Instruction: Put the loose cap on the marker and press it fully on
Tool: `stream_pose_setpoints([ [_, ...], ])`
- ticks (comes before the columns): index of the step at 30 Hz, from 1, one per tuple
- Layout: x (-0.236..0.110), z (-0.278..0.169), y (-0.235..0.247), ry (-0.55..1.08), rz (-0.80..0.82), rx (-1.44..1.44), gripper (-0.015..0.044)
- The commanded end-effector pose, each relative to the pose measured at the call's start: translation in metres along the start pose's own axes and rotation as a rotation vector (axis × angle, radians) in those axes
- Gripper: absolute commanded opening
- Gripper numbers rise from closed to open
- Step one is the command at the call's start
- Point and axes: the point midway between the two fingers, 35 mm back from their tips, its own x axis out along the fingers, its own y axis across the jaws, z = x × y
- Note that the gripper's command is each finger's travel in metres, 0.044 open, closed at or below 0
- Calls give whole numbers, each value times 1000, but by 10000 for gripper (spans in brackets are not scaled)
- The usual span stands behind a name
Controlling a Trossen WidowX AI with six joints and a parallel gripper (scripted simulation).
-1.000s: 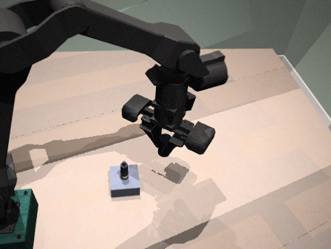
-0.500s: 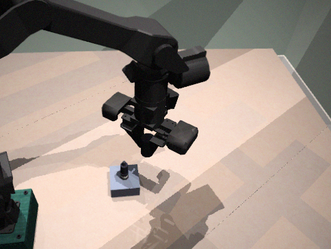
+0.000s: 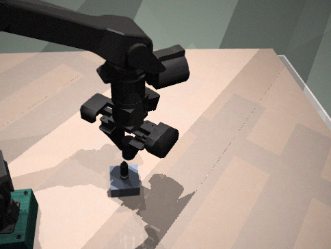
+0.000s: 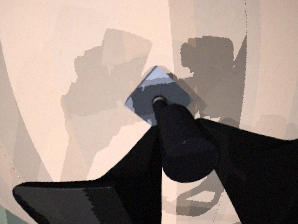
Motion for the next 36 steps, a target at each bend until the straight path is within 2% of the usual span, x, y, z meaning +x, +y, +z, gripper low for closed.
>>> stream_pose_setpoints([
  [1, -1, -7, 6, -2, 3, 4, 0],
  [36, 44, -7, 6, -2, 3, 4, 0],
])
